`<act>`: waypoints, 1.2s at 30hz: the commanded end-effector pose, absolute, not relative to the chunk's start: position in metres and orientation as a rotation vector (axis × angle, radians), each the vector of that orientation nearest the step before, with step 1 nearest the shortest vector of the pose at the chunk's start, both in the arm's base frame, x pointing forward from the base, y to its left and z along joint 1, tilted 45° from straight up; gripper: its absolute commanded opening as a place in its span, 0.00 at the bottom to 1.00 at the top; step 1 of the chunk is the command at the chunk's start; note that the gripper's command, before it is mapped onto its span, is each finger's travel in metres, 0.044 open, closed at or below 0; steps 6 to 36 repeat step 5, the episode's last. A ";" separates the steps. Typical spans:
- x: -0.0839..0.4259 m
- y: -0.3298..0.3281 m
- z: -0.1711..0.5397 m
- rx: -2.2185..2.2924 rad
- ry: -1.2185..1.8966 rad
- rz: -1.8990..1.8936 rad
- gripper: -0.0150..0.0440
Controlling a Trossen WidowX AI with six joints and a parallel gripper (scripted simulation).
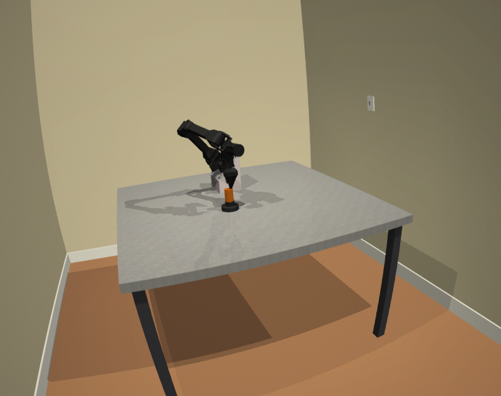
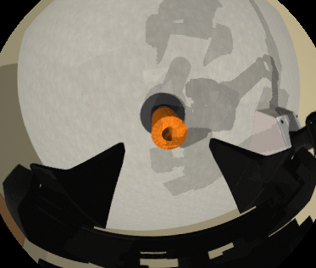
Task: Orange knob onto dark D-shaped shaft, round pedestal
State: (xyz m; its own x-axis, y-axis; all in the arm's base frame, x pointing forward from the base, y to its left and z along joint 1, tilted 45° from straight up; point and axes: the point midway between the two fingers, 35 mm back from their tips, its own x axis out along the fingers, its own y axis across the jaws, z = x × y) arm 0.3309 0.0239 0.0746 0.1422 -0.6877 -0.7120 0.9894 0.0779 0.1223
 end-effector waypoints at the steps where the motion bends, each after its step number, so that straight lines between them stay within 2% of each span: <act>1: 0.326 0.046 0.097 0.698 0.546 -1.355 1.00; 36: 0.326 0.046 0.097 0.698 0.546 -1.355 1.00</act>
